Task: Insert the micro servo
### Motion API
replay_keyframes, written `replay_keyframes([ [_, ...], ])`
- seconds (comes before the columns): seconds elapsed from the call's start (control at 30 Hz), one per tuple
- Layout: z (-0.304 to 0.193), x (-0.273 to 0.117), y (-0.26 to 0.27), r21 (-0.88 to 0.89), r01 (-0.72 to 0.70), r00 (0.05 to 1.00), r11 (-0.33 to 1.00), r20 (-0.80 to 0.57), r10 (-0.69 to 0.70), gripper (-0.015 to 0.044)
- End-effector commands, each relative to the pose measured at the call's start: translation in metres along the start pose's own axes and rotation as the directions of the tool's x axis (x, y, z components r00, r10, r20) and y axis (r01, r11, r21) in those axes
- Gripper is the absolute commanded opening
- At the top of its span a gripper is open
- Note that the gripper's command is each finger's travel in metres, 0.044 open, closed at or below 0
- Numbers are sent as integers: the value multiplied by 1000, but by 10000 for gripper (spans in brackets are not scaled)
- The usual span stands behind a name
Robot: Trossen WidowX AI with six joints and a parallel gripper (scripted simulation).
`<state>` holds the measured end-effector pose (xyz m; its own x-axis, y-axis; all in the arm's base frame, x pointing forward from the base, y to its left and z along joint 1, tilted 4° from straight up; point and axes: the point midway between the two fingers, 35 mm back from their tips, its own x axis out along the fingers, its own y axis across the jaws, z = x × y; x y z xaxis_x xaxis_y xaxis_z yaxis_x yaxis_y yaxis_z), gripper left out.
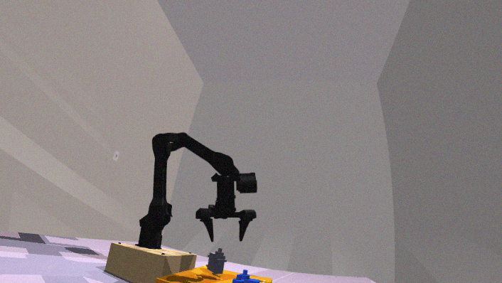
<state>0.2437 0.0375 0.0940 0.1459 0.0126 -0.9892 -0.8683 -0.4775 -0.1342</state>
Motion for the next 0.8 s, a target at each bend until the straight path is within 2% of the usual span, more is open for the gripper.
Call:
replay_keyframes([
  [0.0,22,2,2,-87,-50,997,995,53,55,440],
  [0.2,54,4,10,-216,-130,981,968,113,157,440],
  [0.77,58,32,15,-220,-133,980,966,115,161,440],
])
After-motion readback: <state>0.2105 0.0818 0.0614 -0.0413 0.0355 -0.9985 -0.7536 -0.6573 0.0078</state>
